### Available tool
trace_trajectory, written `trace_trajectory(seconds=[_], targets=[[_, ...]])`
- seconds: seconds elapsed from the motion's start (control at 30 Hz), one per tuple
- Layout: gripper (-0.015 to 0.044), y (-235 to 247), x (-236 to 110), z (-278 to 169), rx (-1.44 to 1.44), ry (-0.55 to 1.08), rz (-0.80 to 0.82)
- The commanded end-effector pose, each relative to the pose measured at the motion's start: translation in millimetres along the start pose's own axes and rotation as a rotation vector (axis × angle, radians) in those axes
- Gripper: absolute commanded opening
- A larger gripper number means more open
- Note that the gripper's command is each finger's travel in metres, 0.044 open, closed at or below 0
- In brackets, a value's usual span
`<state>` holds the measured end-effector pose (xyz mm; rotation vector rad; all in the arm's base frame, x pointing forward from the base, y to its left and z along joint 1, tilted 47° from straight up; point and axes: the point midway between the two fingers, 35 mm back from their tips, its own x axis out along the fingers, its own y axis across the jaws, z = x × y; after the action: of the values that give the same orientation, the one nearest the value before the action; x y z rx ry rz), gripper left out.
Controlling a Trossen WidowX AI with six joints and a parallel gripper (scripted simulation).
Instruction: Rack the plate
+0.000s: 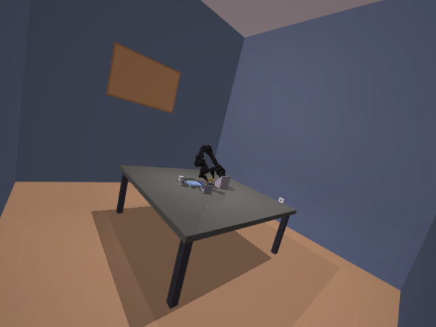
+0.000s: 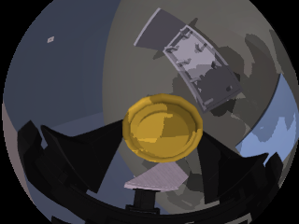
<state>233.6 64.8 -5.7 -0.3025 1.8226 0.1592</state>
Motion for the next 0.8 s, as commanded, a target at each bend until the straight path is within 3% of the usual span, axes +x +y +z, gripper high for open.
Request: trace_trajectory(seconds=[0.0, 0.77], targets=[[0.0, -1.0, 3.5, 1.0, -0.066, -0.029, 0.059], [0.0, -19.6, 18.6, 10.2, -0.51, -0.363, 0.29]])
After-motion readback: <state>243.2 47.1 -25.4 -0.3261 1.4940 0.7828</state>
